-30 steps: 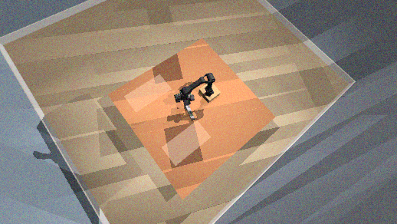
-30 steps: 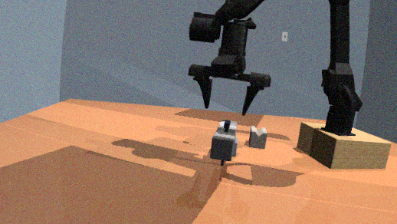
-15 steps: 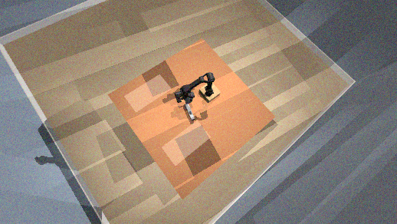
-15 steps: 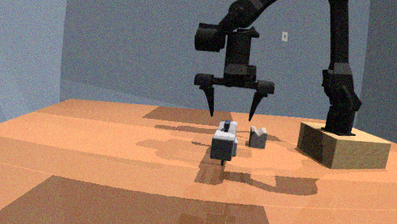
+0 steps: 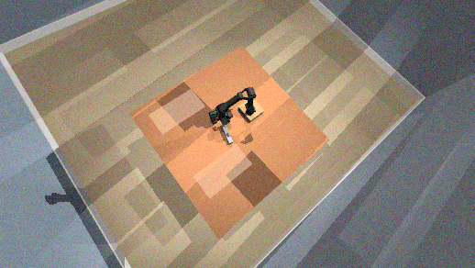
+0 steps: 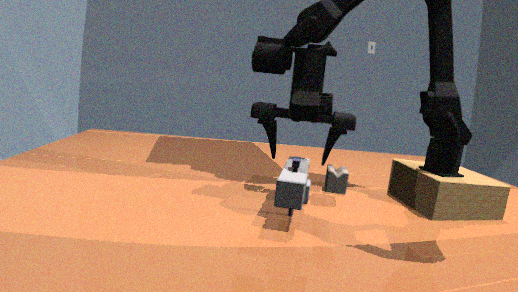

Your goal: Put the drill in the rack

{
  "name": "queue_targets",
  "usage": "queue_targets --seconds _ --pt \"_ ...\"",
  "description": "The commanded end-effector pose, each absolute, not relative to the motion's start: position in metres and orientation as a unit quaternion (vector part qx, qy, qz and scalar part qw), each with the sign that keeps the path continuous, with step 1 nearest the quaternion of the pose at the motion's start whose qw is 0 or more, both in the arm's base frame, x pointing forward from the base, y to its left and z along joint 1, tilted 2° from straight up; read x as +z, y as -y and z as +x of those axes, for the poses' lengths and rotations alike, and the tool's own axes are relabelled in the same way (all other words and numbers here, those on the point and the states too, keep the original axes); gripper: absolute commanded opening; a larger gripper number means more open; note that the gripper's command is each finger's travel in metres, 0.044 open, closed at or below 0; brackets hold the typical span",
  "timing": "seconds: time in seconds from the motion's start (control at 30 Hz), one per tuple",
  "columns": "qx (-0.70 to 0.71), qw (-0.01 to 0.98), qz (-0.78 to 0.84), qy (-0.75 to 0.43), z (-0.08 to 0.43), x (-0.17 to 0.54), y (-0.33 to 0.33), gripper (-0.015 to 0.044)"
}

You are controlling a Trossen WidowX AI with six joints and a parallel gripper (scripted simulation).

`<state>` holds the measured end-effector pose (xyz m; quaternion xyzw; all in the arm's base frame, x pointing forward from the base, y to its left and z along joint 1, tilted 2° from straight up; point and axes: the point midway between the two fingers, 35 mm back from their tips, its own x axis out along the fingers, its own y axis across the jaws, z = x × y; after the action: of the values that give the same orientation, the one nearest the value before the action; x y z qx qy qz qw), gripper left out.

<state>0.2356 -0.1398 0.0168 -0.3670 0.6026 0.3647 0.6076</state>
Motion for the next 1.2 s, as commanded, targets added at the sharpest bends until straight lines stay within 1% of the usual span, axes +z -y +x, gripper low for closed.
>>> queue_targets --seconds 0.0,0.77,1.17 --pt "0.367 0.608 -0.362 -0.603 0.235 0.009 0.137 0.0440" --pt "0.367 0.608 -0.362 -0.603 0.238 -0.021 0.128 0.0440" --pt "0.366 0.607 -0.366 -0.603 0.239 -0.018 0.130 0.0125"
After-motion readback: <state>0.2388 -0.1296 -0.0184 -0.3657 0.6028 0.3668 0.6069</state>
